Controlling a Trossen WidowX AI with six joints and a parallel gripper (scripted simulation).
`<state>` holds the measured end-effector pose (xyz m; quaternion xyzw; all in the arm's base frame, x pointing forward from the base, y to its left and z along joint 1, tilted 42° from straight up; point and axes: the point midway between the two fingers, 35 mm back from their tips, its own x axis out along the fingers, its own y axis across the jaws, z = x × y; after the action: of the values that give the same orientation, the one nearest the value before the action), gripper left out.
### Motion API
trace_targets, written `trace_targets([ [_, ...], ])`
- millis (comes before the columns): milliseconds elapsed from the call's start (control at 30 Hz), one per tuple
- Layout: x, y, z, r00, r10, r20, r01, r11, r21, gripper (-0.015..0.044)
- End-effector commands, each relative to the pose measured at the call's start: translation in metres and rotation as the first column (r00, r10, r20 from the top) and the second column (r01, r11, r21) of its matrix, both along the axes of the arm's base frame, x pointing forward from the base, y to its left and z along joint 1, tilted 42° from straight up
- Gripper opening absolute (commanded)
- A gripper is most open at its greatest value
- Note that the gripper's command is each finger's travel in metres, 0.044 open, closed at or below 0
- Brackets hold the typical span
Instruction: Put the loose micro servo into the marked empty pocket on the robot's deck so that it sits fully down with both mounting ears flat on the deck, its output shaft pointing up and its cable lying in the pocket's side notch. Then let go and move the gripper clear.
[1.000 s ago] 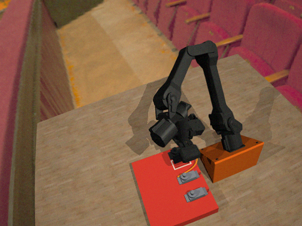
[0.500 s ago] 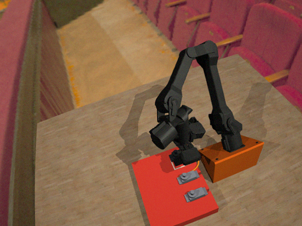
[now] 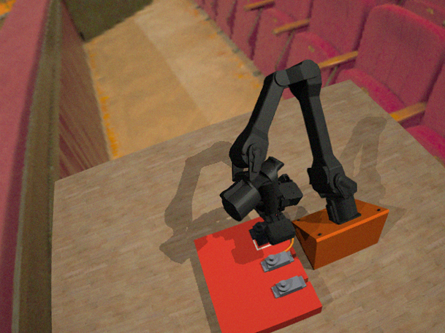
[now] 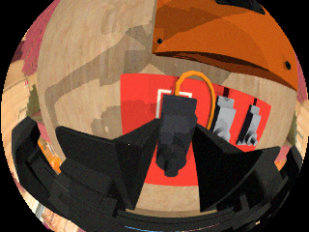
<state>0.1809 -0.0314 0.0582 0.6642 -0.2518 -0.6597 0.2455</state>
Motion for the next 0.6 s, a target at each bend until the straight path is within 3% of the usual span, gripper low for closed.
trace_targets([
  [0, 0.0, -0.002, -0.002, 1.0, 0.007, -0.002, -0.007, 1.0, -0.004, 0.0],
  [567, 0.0, -0.013, -0.015, 1.0, 0.007, -0.001, -0.007, 1.0, -0.005, 0.0],
])
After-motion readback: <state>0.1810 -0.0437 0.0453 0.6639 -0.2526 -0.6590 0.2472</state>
